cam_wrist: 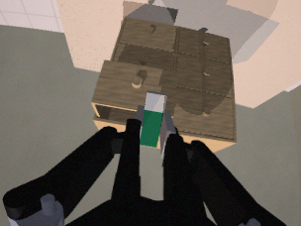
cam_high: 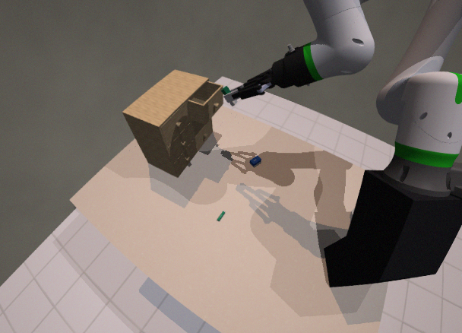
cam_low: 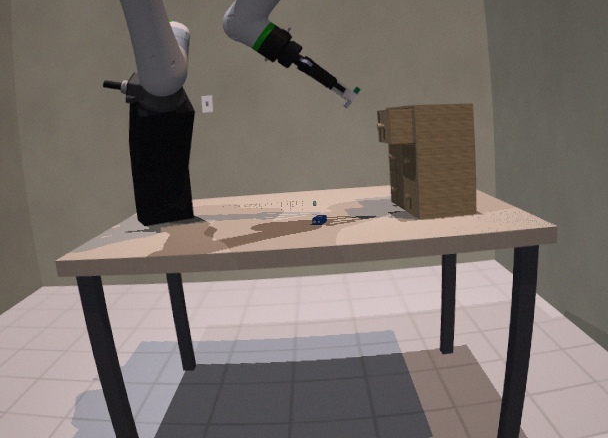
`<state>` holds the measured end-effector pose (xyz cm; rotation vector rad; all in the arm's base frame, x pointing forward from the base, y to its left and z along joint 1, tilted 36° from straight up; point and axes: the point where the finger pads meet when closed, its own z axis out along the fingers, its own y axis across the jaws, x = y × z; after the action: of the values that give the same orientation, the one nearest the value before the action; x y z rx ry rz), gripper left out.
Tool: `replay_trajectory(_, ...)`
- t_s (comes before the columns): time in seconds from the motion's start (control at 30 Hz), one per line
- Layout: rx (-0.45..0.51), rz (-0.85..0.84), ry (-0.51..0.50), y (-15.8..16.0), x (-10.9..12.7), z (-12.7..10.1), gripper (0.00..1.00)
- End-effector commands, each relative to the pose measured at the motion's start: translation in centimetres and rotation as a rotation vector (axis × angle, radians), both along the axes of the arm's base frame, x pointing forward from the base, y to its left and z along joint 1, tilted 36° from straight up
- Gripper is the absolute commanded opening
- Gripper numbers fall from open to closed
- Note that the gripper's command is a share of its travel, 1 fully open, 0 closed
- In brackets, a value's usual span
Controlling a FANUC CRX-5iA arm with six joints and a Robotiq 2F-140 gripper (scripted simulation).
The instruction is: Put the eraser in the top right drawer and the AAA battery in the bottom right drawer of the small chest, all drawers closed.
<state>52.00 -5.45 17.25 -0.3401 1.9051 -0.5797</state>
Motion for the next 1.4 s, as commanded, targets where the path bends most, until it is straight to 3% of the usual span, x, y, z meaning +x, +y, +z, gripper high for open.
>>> replay_trajectory(0.0, 0.0, -0.003, 0.012, 0.2, 1.7, 0.4, 0.11)
replay_trajectory(0.73, 0.0, -0.003, 0.012, 1.2, 9.2, 2.4, 0.11)
replay_trajectory(1.37, 0.0, -0.003, 0.012, 1.5, 11.1, 3.0, 0.11)
